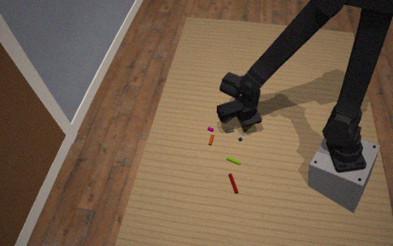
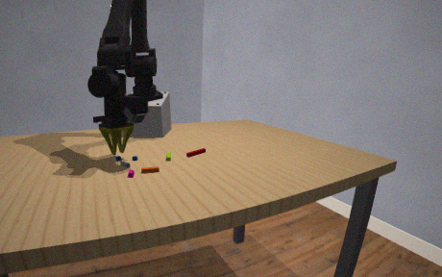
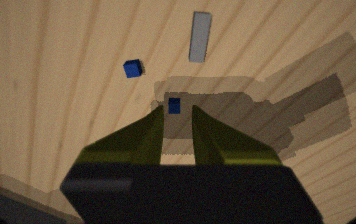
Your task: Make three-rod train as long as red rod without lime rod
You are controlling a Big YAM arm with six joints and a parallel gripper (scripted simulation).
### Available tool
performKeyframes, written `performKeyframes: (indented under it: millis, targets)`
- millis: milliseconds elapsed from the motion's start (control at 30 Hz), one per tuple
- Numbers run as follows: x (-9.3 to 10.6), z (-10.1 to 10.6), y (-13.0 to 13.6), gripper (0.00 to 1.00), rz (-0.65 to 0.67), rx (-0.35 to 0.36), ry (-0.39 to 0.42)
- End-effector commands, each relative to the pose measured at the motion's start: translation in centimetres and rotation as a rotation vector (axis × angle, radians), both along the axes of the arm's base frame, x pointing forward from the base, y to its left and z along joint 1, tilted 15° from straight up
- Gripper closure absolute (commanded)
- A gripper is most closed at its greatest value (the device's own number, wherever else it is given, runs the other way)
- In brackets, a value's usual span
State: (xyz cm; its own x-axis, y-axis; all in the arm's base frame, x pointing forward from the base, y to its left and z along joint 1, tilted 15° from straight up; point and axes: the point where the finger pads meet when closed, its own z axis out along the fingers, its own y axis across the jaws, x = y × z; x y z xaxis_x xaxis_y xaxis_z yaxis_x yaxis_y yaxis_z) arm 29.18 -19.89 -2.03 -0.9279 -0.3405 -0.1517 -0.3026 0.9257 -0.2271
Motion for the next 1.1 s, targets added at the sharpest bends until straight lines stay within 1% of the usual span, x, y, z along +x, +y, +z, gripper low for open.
performKeyframes:
  millis: [0, 633, 833, 900, 1000, 1067]
  targets:
    - [-0.51, -0.44, -0.21, 0.76, -0.005, 0.004, 0.004]
    - [-0.5, -0.4, -0.23, 0.76, -0.004, 0.002, 0.002]
    - [-0.6, 0.09, -0.32, 0.76, -0.001, -0.006, -0.009]
    - [-0.51, 0.47, -0.52, 0.76, -0.001, -0.016, -0.025]
    - [-1.09, -0.25, -0.3, 0.76, -0.001, -0.003, -0.005]
    - [-1.19, -0.29, -0.29, 0.76, -0.001, -0.003, -0.005]
